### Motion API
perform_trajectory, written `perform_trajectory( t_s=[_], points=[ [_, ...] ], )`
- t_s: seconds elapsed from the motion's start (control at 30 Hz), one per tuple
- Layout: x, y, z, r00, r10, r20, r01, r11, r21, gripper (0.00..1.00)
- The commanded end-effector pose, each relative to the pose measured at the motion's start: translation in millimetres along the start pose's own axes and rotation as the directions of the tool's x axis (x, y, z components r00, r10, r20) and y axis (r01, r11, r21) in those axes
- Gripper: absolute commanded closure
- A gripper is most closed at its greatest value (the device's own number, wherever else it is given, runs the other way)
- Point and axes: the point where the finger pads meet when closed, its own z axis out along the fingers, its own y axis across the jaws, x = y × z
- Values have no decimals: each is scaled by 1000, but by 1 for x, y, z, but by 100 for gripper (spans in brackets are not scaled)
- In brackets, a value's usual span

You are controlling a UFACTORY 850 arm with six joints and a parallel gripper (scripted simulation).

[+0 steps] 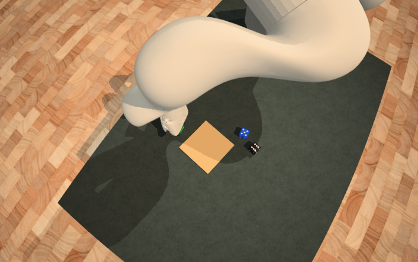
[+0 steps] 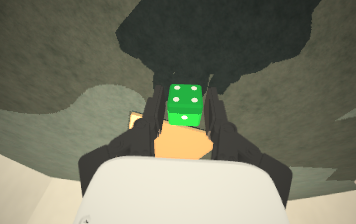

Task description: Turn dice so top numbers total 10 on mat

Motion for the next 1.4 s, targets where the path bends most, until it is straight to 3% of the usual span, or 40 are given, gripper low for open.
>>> perform_trajectory(
  t_s=[0.0, 1.03, 1.07, 1.37],
  points=[
    [0, -1, 0, 1000, 0, -1, 0, 1000, 1, 53],
    [0, -1, 0, 1000, 0, -1, 0, 1000, 1, 53],
    [0, -1, 0, 1000, 0, -1, 0, 1000, 1, 73],
    [0, -1, 0, 1000, 0, -1, 0, 1000, 1, 73]
  ],
)
